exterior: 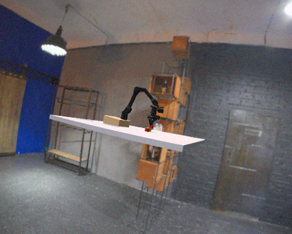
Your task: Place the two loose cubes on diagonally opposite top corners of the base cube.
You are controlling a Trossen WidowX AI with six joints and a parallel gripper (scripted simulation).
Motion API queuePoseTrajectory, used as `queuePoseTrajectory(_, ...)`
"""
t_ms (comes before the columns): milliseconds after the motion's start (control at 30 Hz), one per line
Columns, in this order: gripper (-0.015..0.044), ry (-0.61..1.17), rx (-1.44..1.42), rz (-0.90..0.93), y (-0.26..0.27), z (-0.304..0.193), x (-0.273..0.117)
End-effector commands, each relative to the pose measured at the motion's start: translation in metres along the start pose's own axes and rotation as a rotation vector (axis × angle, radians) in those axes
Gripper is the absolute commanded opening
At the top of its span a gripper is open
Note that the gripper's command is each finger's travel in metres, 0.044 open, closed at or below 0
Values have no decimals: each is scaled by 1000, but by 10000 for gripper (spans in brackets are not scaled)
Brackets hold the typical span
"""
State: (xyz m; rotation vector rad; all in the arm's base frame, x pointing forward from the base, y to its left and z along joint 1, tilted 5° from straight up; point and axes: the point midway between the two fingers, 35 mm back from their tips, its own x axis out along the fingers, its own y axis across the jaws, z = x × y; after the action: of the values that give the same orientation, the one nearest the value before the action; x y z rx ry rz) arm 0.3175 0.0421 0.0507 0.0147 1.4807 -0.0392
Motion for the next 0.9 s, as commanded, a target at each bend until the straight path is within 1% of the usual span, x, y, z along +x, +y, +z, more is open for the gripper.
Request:
queuePoseTrajectory(0, 205, -14, 1, 3, 1, 3, -8)
queuePoseTrajectory(867, 205, -15, 1, 3, 1, 3, -28)
